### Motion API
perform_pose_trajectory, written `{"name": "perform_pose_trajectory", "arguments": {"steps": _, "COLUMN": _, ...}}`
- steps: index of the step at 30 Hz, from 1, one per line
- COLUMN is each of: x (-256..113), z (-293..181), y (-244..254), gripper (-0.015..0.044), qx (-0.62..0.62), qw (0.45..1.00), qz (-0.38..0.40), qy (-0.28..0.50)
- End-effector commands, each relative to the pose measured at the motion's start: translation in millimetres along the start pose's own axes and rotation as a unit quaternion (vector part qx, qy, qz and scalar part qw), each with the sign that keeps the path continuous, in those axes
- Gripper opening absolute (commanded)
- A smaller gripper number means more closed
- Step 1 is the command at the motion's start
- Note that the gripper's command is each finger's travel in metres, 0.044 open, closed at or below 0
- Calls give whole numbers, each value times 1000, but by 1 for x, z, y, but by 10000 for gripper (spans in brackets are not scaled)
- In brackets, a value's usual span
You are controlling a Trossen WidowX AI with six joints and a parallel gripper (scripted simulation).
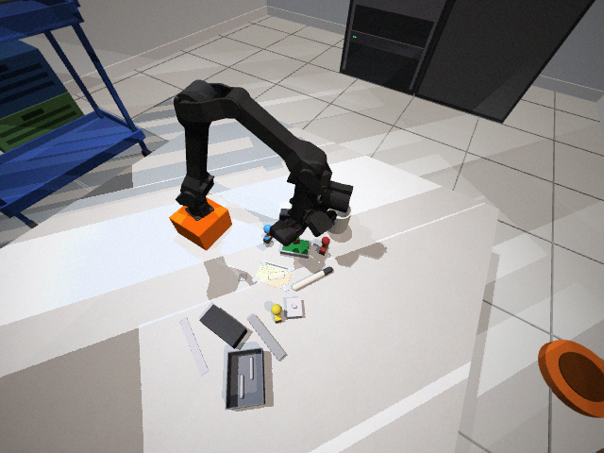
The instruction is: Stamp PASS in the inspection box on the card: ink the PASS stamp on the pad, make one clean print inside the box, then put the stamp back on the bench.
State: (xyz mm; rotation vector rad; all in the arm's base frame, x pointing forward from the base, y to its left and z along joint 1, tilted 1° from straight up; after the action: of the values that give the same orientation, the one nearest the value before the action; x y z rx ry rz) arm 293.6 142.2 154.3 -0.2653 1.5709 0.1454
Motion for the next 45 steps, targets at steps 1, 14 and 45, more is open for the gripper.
{"name": "perform_pose_trajectory", "arguments": {"steps": 1, "x": 1, "z": 1, "y": -10, "gripper": 0, "qx": 57, "qw": 998, "qz": 6, "qy": 5}}
{"name": "perform_pose_trajectory", "arguments": {"steps": 14, "x": 4, "z": 1, "y": -46, "gripper": 0, "qx": 277, "qw": 961, "qz": 20, "qy": 22}}
{"name": "perform_pose_trajectory", "arguments": {"steps": 45, "x": 13, "z": -14, "y": -127, "gripper": 0, "qx": 722, "qw": 687, "qz": 37, "qy": 72}}
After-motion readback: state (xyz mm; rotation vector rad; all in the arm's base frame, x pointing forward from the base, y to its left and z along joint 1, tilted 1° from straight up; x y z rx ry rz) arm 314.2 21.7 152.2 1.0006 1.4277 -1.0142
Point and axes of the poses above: the point midway between the two fingers, 35 mm back from their tips, its own x axis out along the fingers, its own y axis across the jaws, z = x × y, the point moved 10 cm from there along -x, back along the fingers, and after that the axes turned 12 degrees about -x, right-handed, at the moved point
